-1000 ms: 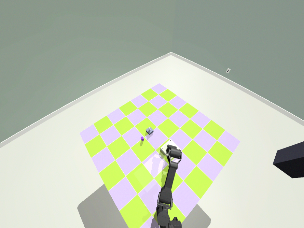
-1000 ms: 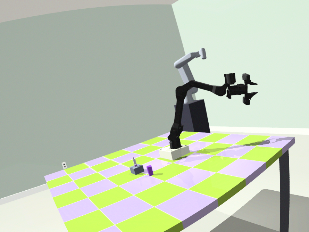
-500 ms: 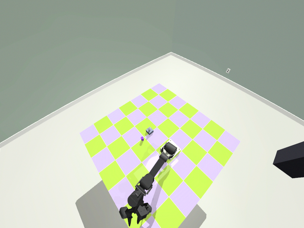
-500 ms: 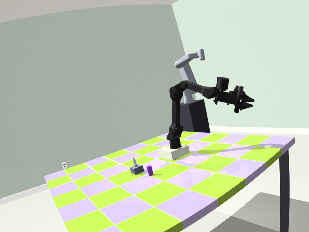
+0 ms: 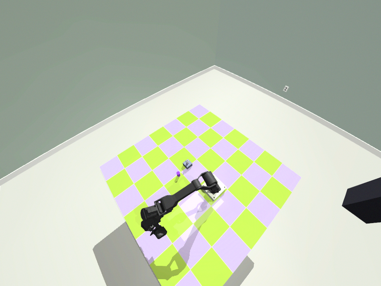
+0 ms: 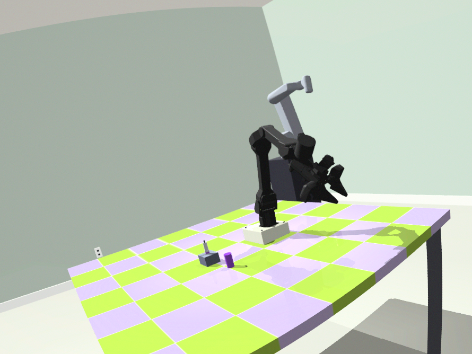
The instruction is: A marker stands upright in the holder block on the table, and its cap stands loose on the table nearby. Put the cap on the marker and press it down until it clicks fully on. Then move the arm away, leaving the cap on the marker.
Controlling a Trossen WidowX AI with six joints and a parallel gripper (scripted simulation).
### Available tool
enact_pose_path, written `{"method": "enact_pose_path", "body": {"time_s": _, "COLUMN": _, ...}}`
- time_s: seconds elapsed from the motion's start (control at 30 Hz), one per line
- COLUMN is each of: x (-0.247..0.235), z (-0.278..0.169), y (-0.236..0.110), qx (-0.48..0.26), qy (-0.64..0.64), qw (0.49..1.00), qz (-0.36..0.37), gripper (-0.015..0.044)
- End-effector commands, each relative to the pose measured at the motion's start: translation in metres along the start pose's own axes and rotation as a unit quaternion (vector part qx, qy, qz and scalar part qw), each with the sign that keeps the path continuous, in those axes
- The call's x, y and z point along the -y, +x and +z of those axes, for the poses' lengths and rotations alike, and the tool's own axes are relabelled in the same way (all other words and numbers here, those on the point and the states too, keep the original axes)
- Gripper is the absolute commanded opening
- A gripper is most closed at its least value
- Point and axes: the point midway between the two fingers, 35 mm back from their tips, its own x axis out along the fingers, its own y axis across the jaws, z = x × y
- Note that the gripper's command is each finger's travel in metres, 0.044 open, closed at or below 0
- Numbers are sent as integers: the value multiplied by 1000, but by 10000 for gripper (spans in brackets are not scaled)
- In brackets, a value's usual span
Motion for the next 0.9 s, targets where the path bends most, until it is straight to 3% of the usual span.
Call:
{"method": "enact_pose_path", "body": {"time_s": 0.0, "x": 61, "z": -38, "y": -22, "qx": -46, "qy": 190, "qw": 979, "qz": -65, "gripper": 243}}
{"method": "enact_pose_path", "body": {"time_s": 0.17, "x": 117, "z": -78, "y": -56, "qx": -67, "qy": 372, "qw": 914, "qz": -145, "gripper": 243}}
{"method": "enact_pose_path", "body": {"time_s": 0.37, "x": 170, "z": -135, "y": -106, "qx": -71, "qy": 579, "qw": 776, "qz": -241, "gripper": 243}}
{"method": "enact_pose_path", "body": {"time_s": 0.6, "x": 204, "z": -202, "y": -168, "qx": -55, "qy": 767, "qw": 544, "qz": -335, "gripper": 243}}
{"method": "enact_pose_path", "body": {"time_s": 0.87, "x": 209, "z": -274, "y": -240, "qx": -12, "qy": 883, "qw": 221, "qz": -415, "gripper": 243}}
